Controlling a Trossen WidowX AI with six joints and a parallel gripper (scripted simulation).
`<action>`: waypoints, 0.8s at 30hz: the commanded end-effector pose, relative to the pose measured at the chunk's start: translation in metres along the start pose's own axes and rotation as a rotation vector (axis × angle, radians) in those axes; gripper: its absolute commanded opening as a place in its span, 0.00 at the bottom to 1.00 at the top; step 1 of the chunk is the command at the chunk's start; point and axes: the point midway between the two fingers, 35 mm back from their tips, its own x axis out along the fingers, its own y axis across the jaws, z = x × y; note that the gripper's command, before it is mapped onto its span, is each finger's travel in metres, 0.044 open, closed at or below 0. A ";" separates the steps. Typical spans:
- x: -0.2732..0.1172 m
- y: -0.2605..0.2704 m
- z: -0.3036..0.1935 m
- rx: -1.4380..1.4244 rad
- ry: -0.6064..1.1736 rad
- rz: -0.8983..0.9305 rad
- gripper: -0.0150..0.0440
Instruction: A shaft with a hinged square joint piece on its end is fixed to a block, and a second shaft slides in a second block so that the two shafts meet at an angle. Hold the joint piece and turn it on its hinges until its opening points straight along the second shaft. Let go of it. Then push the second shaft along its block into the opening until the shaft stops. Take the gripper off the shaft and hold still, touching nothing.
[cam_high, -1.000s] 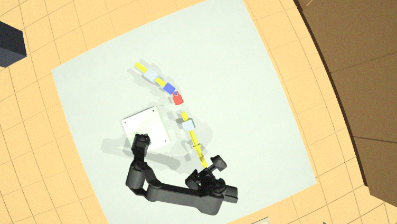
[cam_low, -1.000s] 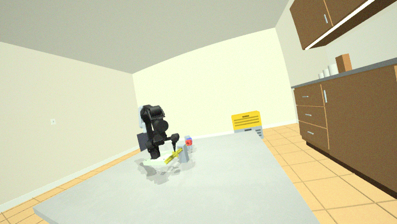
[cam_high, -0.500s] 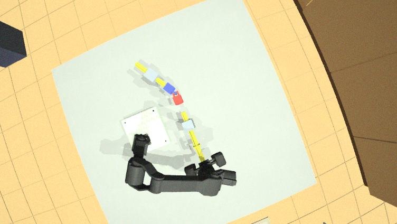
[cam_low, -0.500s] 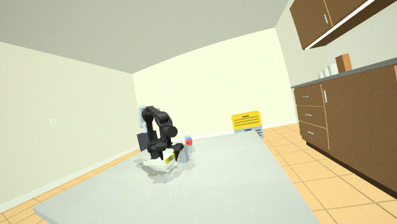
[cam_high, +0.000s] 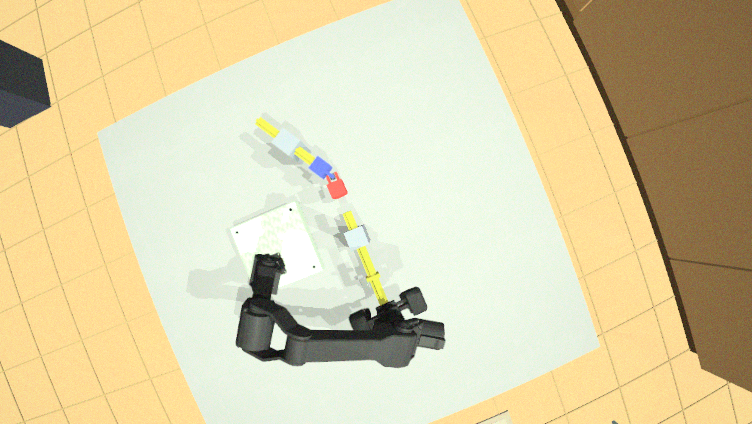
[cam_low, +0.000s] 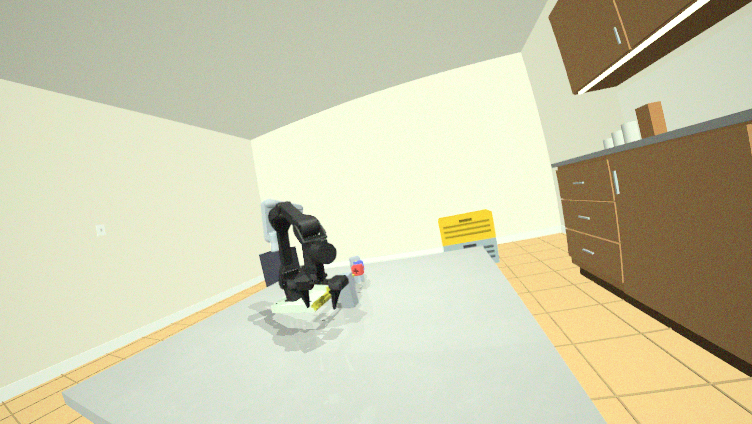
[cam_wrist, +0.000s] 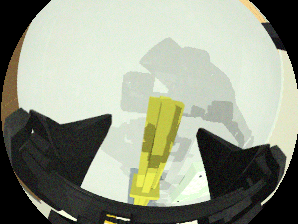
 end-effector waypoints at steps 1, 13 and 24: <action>0.007 -0.001 0.000 0.001 -0.001 -0.007 1.00; 0.014 -0.002 0.000 0.001 -0.001 -0.007 0.73; 0.014 -0.002 0.000 0.001 -0.001 -0.007 0.43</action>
